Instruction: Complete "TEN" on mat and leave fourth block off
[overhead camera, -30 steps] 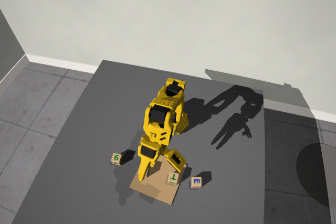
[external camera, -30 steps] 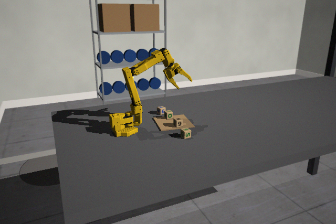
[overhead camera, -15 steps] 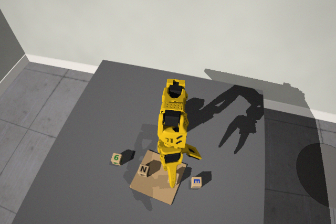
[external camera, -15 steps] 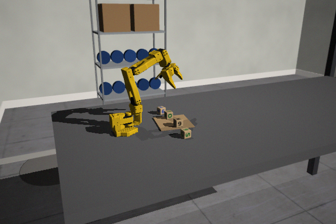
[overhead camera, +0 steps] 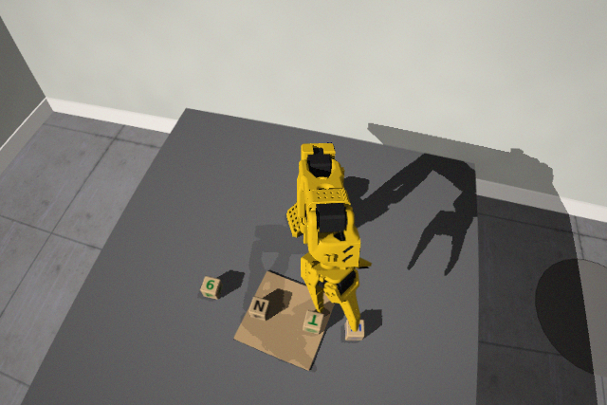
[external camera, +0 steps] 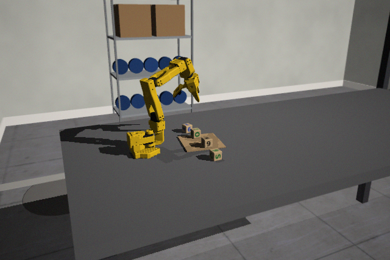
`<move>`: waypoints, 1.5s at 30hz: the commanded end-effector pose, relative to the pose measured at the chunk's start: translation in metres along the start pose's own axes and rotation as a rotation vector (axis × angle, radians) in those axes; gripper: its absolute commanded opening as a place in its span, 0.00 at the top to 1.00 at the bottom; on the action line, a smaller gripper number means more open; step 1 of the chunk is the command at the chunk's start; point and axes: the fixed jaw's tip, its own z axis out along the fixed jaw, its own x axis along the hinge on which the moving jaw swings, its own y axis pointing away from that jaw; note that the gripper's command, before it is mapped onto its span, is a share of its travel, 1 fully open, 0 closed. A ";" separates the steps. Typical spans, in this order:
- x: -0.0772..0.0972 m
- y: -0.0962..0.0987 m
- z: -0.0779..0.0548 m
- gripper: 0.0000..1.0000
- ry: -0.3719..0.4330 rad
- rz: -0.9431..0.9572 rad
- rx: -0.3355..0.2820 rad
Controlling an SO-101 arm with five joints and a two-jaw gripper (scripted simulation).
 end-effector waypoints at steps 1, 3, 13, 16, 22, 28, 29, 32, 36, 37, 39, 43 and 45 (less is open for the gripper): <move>0.000 -0.013 -0.012 0.65 0.053 -0.151 0.075; -0.002 -0.016 -0.012 0.65 0.049 -0.217 0.079; -0.011 -0.025 -0.010 0.65 0.035 -0.436 0.095; -0.014 -0.028 -0.010 0.65 0.032 -0.497 0.100; -0.018 -0.031 -0.009 0.65 0.027 -0.588 0.107; -0.020 -0.033 -0.009 0.65 0.026 -0.626 0.111; -0.020 -0.033 -0.009 0.65 0.025 -0.633 0.111; -0.021 -0.034 -0.009 0.65 0.025 -0.649 0.113; -0.022 -0.034 -0.009 0.65 0.024 -0.660 0.114; -0.022 -0.034 -0.009 0.65 0.024 -0.662 0.114; -0.022 -0.034 -0.009 0.65 0.024 -0.663 0.114; -0.022 -0.034 -0.009 0.65 0.024 -0.664 0.114; -0.022 -0.034 -0.009 0.65 0.024 -0.664 0.114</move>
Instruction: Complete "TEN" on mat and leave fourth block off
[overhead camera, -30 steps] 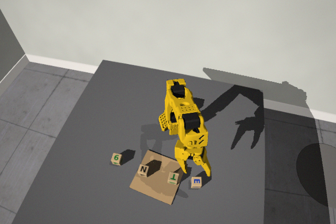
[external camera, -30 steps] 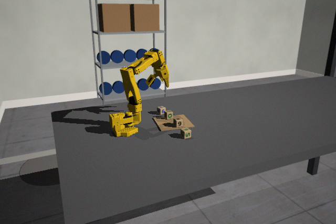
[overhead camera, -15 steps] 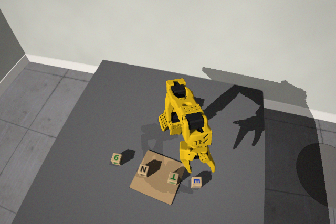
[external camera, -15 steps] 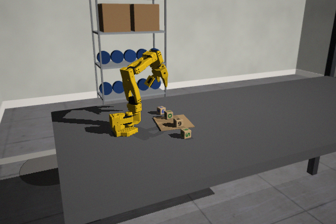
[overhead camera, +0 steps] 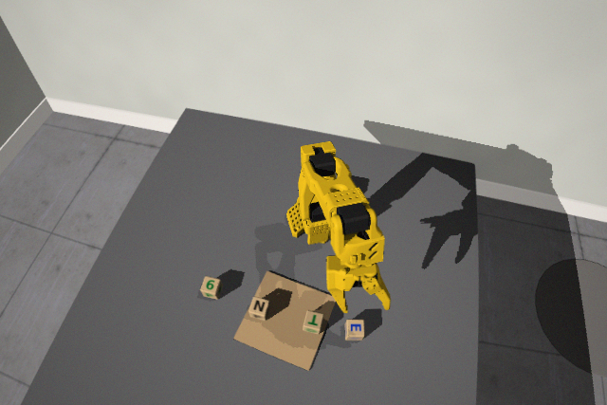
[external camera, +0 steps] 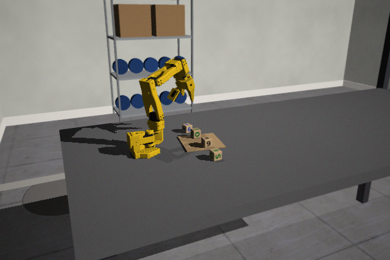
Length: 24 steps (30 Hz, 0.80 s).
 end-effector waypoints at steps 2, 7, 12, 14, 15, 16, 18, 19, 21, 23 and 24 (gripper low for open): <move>0.009 -0.004 -0.013 0.65 0.087 -0.011 0.029; 0.006 -0.003 -0.003 0.65 0.033 -0.011 0.013; -0.002 -0.001 0.020 0.65 -0.089 -0.011 -0.022; -0.007 0.001 0.031 0.65 -0.149 -0.011 -0.040; -0.007 0.001 0.031 0.65 -0.149 -0.011 -0.040; -0.007 0.001 0.031 0.65 -0.149 -0.011 -0.040; -0.012 0.002 0.041 0.65 -0.208 -0.011 -0.057; -0.015 0.003 0.046 0.65 -0.236 -0.011 -0.065; -0.021 0.005 0.055 0.65 -0.288 -0.012 -0.080; -0.026 0.006 0.061 0.65 -0.330 -0.012 -0.093; -0.028 0.007 0.064 0.65 -0.347 -0.012 -0.098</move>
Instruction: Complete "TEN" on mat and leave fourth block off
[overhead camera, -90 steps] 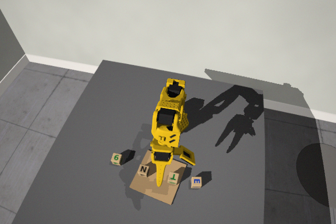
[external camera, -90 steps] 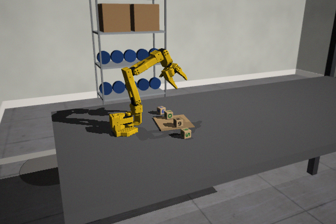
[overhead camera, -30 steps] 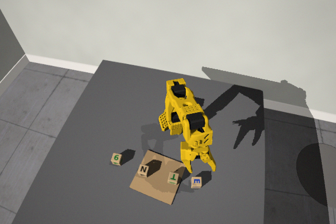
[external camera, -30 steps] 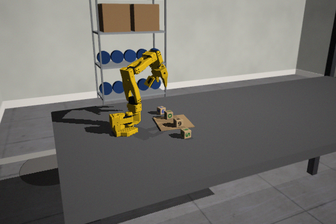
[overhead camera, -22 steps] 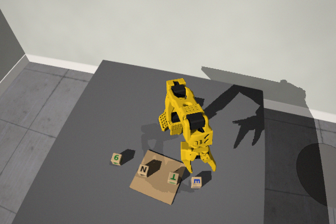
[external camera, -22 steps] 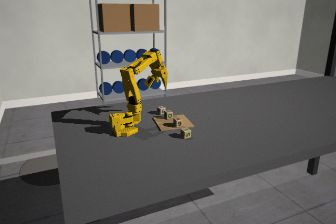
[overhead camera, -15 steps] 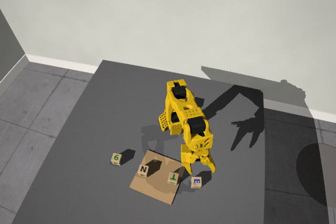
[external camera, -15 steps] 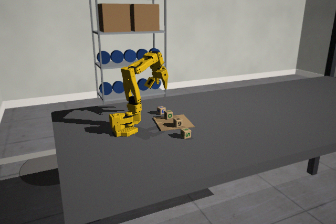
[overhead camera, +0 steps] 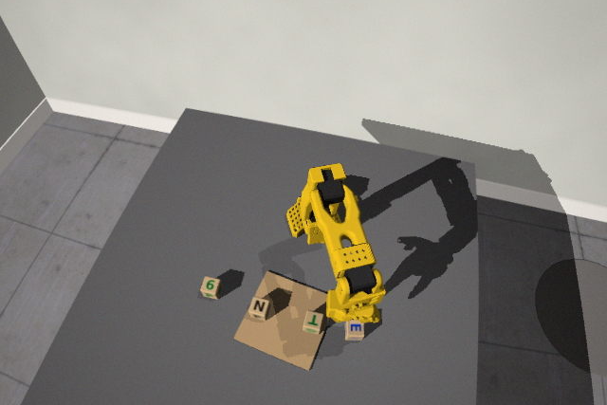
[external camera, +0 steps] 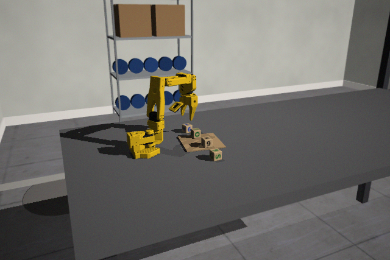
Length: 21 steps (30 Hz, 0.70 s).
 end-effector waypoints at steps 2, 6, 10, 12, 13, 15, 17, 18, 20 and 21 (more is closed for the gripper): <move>0.005 -0.003 0.000 0.65 0.008 -0.011 0.004; 0.004 -0.002 0.004 0.65 -0.009 -0.011 -0.001; 0.004 -0.002 0.004 0.65 -0.009 -0.011 -0.001; 0.004 -0.002 0.004 0.65 -0.009 -0.011 -0.001; 0.004 -0.002 0.004 0.65 -0.009 -0.011 -0.001; 0.004 -0.002 0.004 0.65 -0.009 -0.011 -0.001; 0.004 -0.002 0.004 0.65 -0.009 -0.011 -0.001; 0.004 -0.002 0.004 0.65 -0.009 -0.011 -0.001; 0.004 -0.002 0.004 0.65 -0.009 -0.011 -0.001; 0.004 -0.002 0.004 0.65 -0.009 -0.011 -0.001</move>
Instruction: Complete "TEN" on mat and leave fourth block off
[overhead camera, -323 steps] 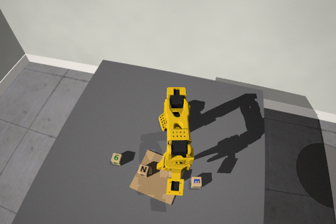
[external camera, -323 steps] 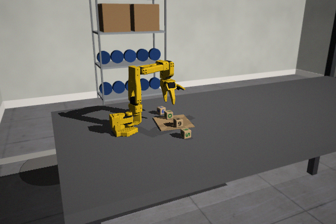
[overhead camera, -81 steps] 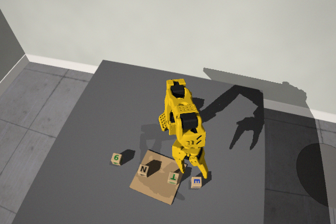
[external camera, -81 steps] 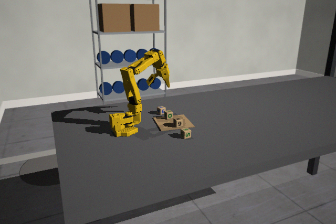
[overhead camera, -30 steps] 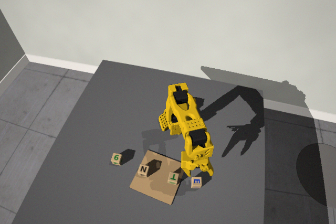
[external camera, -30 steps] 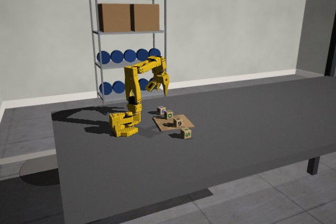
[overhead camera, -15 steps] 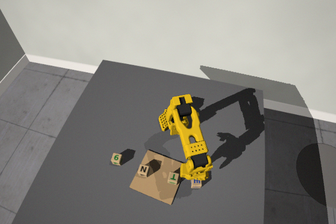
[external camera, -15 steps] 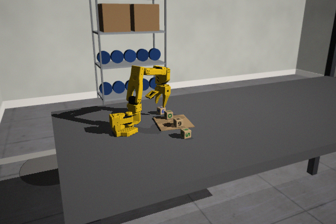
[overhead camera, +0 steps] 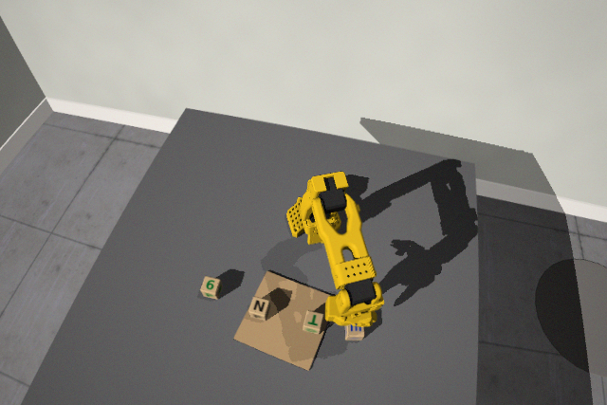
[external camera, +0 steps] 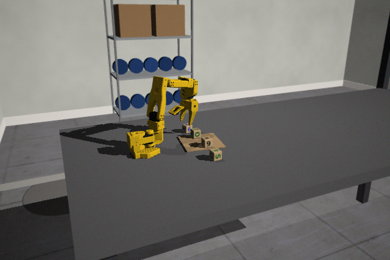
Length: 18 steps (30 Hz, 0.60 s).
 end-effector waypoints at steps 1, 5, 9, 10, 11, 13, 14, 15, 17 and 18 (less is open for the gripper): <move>0.009 -0.004 -0.016 0.65 0.094 -0.011 0.028; 0.009 -0.004 -0.016 0.65 0.094 -0.011 0.028; 0.016 -0.007 -0.033 0.65 0.184 -0.022 0.054; 0.016 -0.007 -0.033 0.65 0.184 -0.022 0.054; 0.016 -0.007 -0.033 0.65 0.184 -0.022 0.054; 0.016 -0.007 -0.033 0.65 0.184 -0.022 0.054; 0.016 -0.007 -0.033 0.65 0.184 -0.022 0.054; 0.016 -0.007 -0.033 0.65 0.184 -0.022 0.054; 0.016 -0.007 -0.033 0.65 0.184 -0.022 0.054; 0.016 -0.007 -0.033 0.65 0.184 -0.022 0.054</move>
